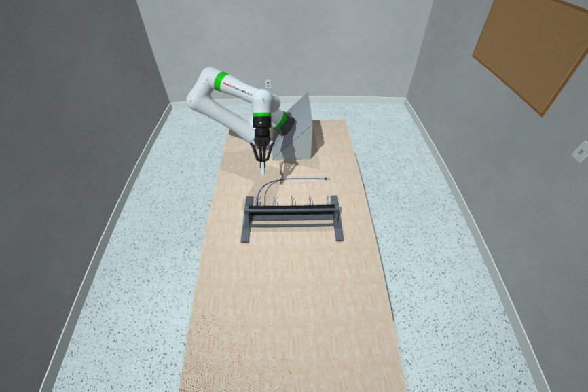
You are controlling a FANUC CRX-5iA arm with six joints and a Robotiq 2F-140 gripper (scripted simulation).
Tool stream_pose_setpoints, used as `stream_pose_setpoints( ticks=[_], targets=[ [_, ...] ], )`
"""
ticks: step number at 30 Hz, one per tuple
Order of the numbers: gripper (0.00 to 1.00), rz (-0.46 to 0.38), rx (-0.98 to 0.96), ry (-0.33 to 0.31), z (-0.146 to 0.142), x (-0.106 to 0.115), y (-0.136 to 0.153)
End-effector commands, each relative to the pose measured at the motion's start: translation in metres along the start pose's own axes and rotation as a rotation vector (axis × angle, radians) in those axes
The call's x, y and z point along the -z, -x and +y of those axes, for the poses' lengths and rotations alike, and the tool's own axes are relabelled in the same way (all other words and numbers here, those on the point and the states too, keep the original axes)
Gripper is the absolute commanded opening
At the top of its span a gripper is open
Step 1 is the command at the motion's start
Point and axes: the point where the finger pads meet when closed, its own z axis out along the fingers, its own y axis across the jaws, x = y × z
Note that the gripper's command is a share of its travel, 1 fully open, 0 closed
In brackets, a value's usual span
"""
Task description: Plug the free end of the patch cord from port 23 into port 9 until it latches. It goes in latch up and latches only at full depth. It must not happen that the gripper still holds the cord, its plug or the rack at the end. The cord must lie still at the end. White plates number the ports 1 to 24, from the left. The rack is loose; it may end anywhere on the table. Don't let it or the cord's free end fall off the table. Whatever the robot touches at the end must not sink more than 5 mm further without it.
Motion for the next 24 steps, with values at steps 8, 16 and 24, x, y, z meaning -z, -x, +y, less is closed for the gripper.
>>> stream_pose_setpoints(
  ticks=[8, 16, 24],
  targets=[
    [0.0, 0.0, 0.0, -0.001, 0.005, -0.001, 0.0],
    [0.0, 0.0, 0.0, -0.001, 0.005, -0.022, 0.0],
    [0.0, 0.0, 0.0, -0.001, 0.005, -0.084, 0.0]
  ],
)
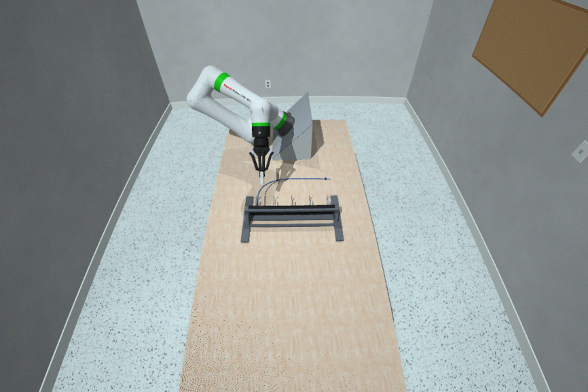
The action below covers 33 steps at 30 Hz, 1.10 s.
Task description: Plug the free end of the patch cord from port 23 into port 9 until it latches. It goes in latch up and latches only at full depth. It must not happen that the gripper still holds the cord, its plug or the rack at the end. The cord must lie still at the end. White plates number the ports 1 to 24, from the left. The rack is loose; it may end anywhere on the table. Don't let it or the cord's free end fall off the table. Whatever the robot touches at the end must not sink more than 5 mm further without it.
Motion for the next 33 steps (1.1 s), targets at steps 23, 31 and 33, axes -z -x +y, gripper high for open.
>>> stream_pose_setpoints(
  ticks=[23, 31, 33],
  targets=[
    [0.0, 0.011, -0.002, 0.001, 0.0, -0.092, -0.005],
    [0.0, 0.011, -0.002, 0.001, 0.0, -0.092, -0.005],
    [0.0, 0.011, -0.002, 0.001, 0.0, -0.092, -0.005]
  ],
)
